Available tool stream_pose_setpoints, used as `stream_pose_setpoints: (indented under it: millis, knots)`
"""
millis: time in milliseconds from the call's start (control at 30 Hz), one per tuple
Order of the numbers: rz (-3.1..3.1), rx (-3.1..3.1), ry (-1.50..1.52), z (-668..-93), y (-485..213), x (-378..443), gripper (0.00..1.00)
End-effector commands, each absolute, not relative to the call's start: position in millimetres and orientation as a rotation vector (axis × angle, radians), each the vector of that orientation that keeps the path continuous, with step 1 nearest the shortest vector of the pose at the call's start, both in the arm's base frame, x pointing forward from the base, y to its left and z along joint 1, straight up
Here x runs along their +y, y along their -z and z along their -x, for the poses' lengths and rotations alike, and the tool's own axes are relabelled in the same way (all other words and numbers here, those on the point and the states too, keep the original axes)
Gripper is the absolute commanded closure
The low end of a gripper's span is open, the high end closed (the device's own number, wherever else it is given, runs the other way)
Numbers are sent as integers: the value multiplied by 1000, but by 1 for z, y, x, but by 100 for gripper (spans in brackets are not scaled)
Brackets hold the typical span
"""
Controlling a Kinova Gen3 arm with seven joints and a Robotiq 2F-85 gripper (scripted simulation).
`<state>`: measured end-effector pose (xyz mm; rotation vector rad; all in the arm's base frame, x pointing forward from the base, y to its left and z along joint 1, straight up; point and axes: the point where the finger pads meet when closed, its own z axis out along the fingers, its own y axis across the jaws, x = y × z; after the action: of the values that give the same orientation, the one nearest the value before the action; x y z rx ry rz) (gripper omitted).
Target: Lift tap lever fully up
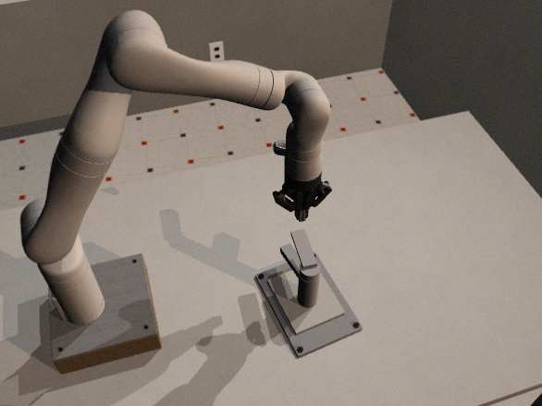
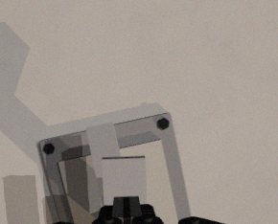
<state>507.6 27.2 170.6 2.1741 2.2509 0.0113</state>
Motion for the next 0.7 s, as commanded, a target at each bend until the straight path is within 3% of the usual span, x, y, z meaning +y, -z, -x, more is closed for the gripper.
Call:
stream_pose_setpoints:
  millis: [0,333,367,667]
  knots:
    - [-2173,2250,-14,-508,-172,27,90]
    - [-2173,2250,-14,-508,-172,27,90]
    - [-2173,2250,-14,-508,-172,27,26]
    - [-2173,2250,-14,-508,-172,27,26]
